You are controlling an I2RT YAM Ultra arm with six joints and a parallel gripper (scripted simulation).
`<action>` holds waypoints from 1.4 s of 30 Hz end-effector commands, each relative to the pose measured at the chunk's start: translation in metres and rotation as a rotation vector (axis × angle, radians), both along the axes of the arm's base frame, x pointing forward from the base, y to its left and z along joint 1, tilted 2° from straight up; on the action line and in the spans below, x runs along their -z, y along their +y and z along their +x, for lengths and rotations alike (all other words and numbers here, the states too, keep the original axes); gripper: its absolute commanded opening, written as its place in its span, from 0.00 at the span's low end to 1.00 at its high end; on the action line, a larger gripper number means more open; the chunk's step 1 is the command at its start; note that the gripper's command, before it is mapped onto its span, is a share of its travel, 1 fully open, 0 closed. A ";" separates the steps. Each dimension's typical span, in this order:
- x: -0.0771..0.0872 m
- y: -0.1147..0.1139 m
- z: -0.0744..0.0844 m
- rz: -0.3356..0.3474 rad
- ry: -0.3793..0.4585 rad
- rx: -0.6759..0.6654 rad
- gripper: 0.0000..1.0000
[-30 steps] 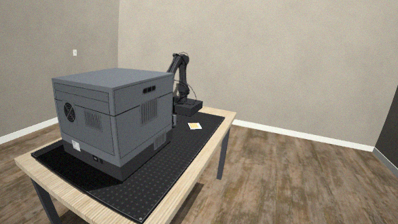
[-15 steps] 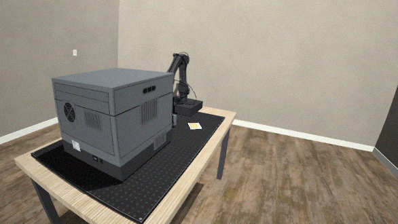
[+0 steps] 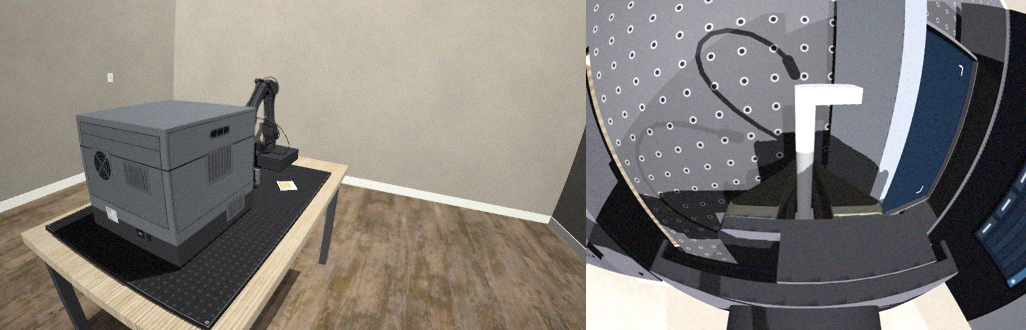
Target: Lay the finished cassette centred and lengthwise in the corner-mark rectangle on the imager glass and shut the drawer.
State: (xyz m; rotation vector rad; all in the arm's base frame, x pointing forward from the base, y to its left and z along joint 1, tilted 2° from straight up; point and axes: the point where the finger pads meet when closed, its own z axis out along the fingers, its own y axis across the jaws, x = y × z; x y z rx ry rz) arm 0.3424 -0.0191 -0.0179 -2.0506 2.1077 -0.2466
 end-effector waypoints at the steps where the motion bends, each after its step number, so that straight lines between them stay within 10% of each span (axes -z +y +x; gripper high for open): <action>1: -0.003 0.003 -0.011 0.016 0.023 0.000 0.00; 42: -0.003 0.002 -0.019 0.015 0.023 0.002 0.00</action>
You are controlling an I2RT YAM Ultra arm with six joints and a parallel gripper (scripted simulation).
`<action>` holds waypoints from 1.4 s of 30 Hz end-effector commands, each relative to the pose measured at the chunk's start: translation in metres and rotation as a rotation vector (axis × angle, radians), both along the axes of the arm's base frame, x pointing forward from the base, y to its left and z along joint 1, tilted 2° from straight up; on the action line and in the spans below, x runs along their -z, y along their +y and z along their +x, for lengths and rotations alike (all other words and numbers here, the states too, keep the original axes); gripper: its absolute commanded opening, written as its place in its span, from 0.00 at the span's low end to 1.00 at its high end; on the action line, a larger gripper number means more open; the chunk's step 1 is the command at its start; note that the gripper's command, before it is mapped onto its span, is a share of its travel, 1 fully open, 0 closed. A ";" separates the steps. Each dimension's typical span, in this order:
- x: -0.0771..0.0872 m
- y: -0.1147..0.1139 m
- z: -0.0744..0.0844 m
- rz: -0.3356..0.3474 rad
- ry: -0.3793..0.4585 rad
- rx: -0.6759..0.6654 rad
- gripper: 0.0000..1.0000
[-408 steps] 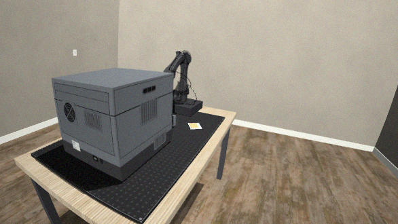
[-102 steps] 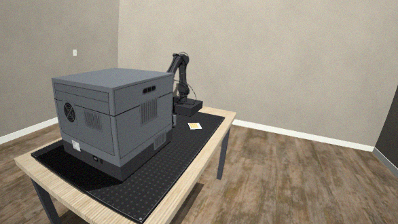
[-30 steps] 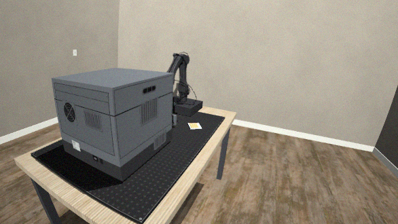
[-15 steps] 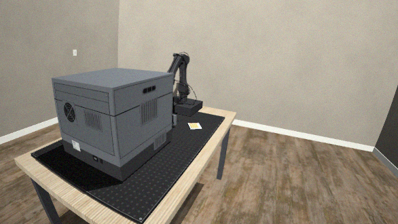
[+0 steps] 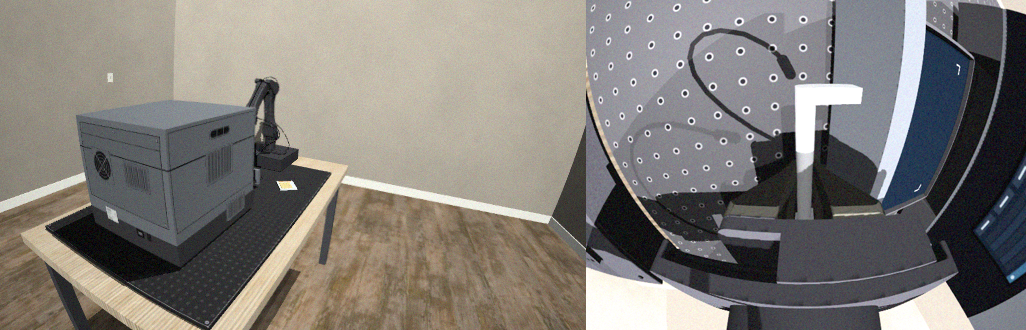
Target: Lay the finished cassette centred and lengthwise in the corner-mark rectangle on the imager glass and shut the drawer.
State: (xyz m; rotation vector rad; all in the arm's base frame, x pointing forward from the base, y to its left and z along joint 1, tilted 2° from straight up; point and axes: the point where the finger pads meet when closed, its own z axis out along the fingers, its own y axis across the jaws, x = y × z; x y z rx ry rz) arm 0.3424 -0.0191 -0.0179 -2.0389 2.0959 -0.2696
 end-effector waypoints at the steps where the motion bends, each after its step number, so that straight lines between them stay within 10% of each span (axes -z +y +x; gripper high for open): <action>1: -0.003 0.002 -0.019 0.017 0.045 0.001 0.00; 42: -0.003 0.001 -0.026 0.016 0.045 0.002 0.00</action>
